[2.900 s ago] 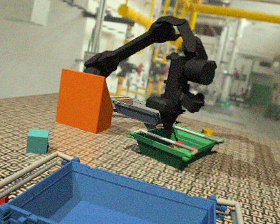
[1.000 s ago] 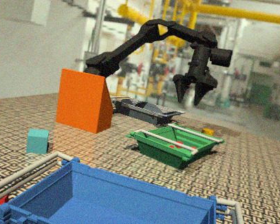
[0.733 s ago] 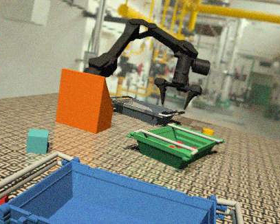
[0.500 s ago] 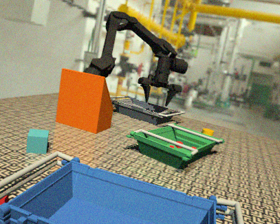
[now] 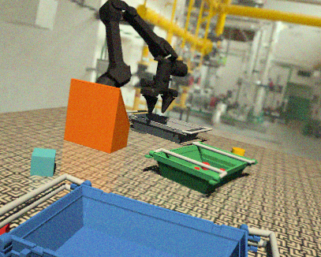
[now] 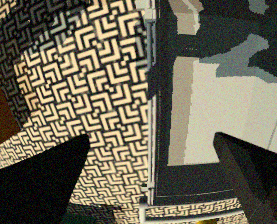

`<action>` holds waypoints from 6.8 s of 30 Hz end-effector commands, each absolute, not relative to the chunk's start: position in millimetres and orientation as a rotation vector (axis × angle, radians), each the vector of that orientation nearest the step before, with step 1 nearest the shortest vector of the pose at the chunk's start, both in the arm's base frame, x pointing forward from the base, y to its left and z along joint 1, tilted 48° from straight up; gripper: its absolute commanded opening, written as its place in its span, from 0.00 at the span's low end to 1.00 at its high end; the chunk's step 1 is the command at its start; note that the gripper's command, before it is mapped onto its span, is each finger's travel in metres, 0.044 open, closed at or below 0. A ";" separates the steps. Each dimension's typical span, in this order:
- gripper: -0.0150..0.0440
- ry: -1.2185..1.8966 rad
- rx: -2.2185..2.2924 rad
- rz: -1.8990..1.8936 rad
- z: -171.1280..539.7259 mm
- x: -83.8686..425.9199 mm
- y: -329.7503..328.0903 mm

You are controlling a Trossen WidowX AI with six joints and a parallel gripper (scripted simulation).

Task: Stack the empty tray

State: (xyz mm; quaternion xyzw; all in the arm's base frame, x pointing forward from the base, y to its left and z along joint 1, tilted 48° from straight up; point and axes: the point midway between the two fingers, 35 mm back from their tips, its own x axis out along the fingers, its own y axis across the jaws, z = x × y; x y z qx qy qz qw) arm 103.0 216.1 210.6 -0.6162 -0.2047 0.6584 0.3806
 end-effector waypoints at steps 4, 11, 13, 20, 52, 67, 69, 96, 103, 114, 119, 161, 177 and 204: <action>1.00 -0.533 -1.584 1.679 199.5 106.5 230.3; 1.00 -0.530 -1.578 1.682 179.0 109.7 254.7; 1.00 -0.529 -1.576 1.683 172.9 109.7 261.4; 1.00 -0.527 -1.569 1.684 155.7 107.5 278.8; 0.47 -0.527 -1.569 1.684 155.7 107.5 278.8; 0.30 -0.527 -1.569 1.684 155.7 107.5 278.8; 0.28 -0.527 -1.570 1.684 157.7 108.0 276.8; 0.25 -0.526 -1.574 1.683 208.2 104.0 218.7; 0.25 -0.521 -1.583 1.688 219.0 107.6 208.7; 0.25 -0.516 -1.591 1.696 257.5 109.9 174.7; 0.25 -0.519 -1.584 1.690 275.7 106.1 160.6; 0.25 -0.305 -1.480 1.691 267.8 148.2 153.1; 0.25 -0.049 -1.325 1.671 244.2 202.3 136.5; 0.25 0.321 -1.010 1.586 188.7 278.4 81.2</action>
